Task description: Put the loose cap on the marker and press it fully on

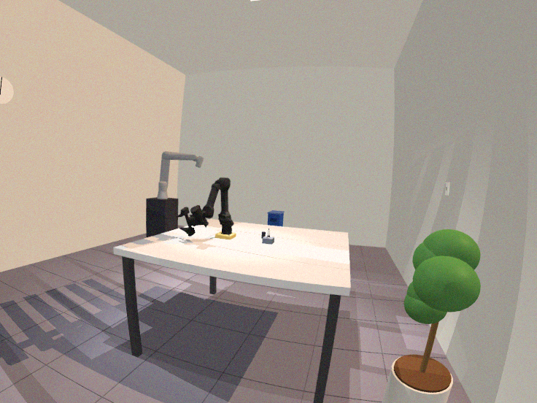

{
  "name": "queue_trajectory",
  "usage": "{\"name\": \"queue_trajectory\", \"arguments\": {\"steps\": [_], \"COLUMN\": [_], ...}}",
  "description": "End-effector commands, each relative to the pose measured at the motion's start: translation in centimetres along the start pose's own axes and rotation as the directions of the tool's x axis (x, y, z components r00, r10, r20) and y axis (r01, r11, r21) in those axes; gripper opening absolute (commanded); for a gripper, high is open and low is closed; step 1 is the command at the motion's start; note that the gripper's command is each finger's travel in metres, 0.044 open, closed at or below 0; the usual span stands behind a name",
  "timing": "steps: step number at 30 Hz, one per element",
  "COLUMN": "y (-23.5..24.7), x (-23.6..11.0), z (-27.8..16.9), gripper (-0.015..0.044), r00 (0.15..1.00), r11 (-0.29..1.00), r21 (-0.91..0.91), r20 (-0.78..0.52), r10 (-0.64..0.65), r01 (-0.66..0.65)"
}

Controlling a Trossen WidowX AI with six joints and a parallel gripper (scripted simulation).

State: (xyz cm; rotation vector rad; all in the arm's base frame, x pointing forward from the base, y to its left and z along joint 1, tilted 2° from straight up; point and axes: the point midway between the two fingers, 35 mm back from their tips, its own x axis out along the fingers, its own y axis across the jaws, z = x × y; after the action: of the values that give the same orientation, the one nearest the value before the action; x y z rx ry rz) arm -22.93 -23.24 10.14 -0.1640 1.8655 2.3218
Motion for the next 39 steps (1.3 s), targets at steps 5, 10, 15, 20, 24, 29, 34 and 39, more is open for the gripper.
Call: {"name": "queue_trajectory", "arguments": {"steps": [5, 10, 15, 20, 24, 29, 34, 39], "y": [-0.1, -1.0, -2.7, -4.8, -6.8, -9.2, -11.4, -13.2], "x": [-4.1, -11.5, -19.9, -28.3, -34.6, -41.5, -46.7, -49.8], "z": [-4.5, -9.2, -11.5, -11.1, -9.1, -4.6, 1.7, 9.4], "gripper": [0.0269, 0.0245, 0.0245, 0.0245, 0.0245, 0.0245, 0.0245, 0.0245], "r00": [0.977, 0.873, 0.705, 0.509, 0.351, 0.173, 0.043, -0.026], "r11": [0.987, 0.922, 0.812, 0.667, 0.532, 0.340, 0.137, -0.044], "r21": [-0.160, -0.371, -0.507, -0.555, -0.525, -0.399, -0.180, 0.099], "r20": [-0.212, -0.481, -0.686, -0.809, -0.848, -0.827, -0.742, -0.616], "r10": [-0.023, -0.086, -0.179, -0.294, -0.398, -0.535, -0.669, -0.787], "r01": [-0.011, -0.114, -0.288, -0.496, -0.665, -0.852, -0.974, -0.994]}}
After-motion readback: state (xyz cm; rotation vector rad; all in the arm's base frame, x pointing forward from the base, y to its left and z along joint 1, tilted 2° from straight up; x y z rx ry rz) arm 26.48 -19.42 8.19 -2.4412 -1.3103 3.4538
